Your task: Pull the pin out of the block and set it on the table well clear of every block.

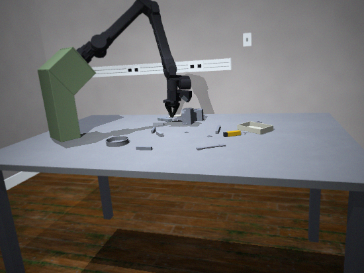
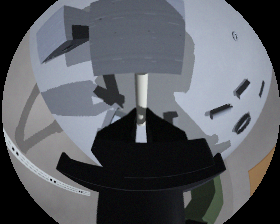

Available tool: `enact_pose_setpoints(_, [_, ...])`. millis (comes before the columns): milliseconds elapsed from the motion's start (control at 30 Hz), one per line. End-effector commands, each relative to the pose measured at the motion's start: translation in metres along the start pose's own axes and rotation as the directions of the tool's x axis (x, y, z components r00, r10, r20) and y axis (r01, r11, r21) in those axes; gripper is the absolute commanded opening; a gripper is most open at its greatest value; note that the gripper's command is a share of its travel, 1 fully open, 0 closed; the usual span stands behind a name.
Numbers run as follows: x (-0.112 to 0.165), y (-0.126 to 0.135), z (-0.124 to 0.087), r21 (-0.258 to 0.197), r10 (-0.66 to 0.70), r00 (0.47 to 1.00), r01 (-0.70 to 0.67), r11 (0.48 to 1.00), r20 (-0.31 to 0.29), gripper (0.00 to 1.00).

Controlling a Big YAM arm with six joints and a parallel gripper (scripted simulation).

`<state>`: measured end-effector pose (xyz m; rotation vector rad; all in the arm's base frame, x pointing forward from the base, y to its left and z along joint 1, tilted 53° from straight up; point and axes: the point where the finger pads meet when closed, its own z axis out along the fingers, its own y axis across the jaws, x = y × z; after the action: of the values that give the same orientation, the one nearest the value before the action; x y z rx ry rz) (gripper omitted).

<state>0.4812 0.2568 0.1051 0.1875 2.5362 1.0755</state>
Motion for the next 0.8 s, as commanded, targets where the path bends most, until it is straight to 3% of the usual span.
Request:
enact_pose_setpoints(0, [-0.0002, 0.0173, -0.0082, -0.025, -0.020, 1.000, 0.021, 0.999, 0.022, 0.00])
enact_pose_setpoints(767, [0.0057, 0.0188, -0.0090, -0.026, -0.017, 1.000, 0.017, 1.000, 0.023, 0.00])
